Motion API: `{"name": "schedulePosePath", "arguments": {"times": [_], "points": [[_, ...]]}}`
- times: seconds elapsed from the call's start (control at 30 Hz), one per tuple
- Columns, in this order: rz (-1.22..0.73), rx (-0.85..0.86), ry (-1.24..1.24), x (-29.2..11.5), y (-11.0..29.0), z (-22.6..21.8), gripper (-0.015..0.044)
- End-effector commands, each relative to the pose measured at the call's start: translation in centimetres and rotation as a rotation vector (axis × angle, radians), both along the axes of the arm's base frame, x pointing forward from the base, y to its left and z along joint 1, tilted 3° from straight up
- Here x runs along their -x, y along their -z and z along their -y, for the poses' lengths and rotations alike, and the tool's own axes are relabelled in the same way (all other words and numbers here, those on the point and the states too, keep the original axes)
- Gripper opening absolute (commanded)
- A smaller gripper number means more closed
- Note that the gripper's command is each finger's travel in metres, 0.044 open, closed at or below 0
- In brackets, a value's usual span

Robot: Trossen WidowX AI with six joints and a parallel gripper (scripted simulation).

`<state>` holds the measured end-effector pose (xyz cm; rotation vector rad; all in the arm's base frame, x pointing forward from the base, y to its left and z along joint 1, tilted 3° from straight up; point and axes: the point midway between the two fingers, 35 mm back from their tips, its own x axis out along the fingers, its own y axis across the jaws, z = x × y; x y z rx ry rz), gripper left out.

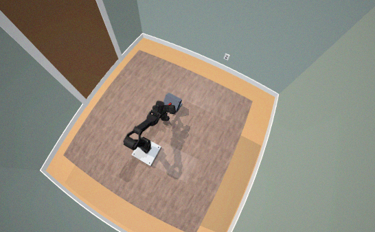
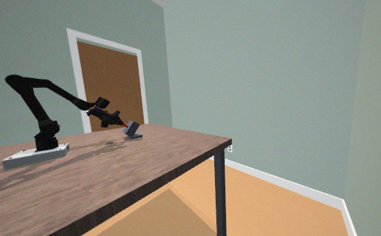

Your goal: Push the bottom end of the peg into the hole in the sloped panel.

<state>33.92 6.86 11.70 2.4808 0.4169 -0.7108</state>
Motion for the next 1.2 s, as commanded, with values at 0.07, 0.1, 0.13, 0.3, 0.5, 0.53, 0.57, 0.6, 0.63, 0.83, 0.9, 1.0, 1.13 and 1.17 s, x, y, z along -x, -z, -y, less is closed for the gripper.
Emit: {"name": "schedulePosePath", "arguments": {"times": [0.07, 0.1, 0.13, 0.3, 0.5, 0.53, 0.57, 0.6, 0.63, 0.83, 0.9, 1.0, 1.13, 1.17], "points": [[0.003, -0.001, 0.0, -0.4, 0.2, -0.1, 0.0], [0.003, -0.001, 0.0, -0.5, 0.2, -0.1, 0.0], [0.003, -0.001, 0.0, -0.5, 0.3, -0.1, 0.0], [0.003, -0.001, 0.0, -0.7, 0.4, -0.1, 0.0], [0.003, -0.001, 0.0, -1.0, 0.6, -0.2, 0.0], [0.003, -0.001, 0.0, -1.1, 0.7, -0.2, 0.0], [0.003, -0.001, 0.0, -1.1, 0.7, -0.2, 0.0], [0.003, -0.001, 0.0, -1.2, 0.7, -0.2, 0.0], [0.003, -0.001, 0.0, -1.2, 0.8, -0.2, 0.0], [0.003, -0.001, 0.0, -1.5, 0.9, -0.3, 0.0], [0.003, -0.001, 0.0, -1.6, 1.0, -0.3, 0.0], [0.003, -0.001, 0.0, -1.7, 1.0, -0.3, 0.0], [0.003, -0.001, 0.0, -1.8, 1.1, -0.4, 0.0], [0.003, -0.001, 0.0, -1.8, 1.1, -0.4, 0.0]]}}
